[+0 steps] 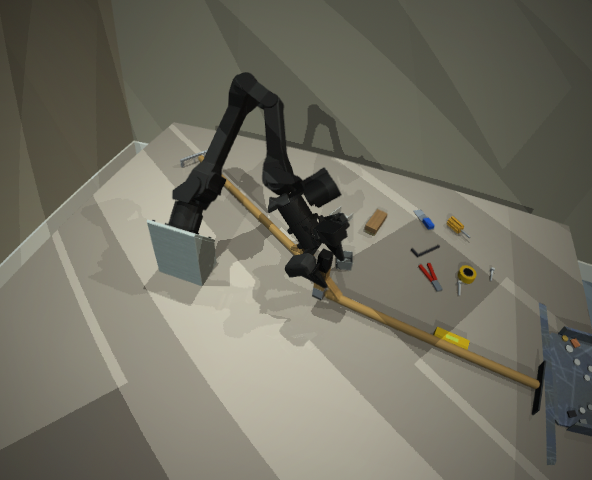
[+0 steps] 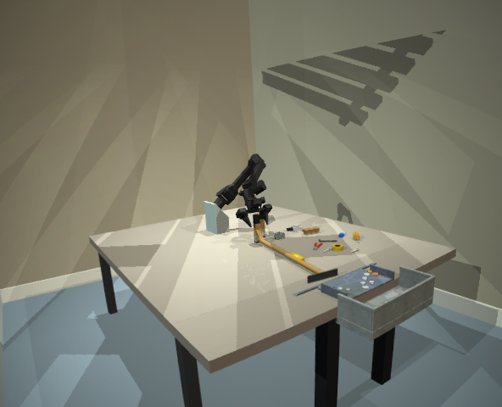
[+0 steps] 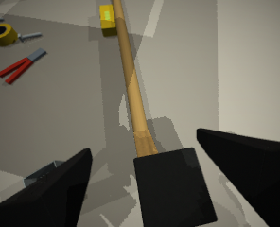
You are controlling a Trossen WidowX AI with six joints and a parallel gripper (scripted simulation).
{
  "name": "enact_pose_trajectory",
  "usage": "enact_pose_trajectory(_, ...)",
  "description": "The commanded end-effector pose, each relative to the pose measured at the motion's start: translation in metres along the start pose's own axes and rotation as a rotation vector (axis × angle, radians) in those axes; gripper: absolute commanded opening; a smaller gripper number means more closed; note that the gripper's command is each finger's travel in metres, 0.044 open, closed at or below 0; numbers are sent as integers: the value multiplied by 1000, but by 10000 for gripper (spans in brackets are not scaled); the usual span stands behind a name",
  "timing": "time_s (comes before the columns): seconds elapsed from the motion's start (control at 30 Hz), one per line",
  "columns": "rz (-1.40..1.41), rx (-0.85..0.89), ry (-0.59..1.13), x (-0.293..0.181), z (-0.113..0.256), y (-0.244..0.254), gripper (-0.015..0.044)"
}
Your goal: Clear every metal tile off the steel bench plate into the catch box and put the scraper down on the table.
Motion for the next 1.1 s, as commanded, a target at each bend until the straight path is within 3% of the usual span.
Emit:
enact_pose_trajectory(0.0,6,-3,20,-6,-2,-1,440)
enact_pose_trajectory(0.93,6,-3,20,-6,-2,-1,440)
enact_pose_trajectory(1.07,0,0,0,0,0,0,335)
Point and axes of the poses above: the point midway between the two fingers, 35 mm back from their tips, its own z axis back along the fingers, its own y axis across the jaws, x = y × z, the point moved 3 cm from there along z, back along the fingers, and after that the axes turned 4 degrees about z, right-handed, at the moved point
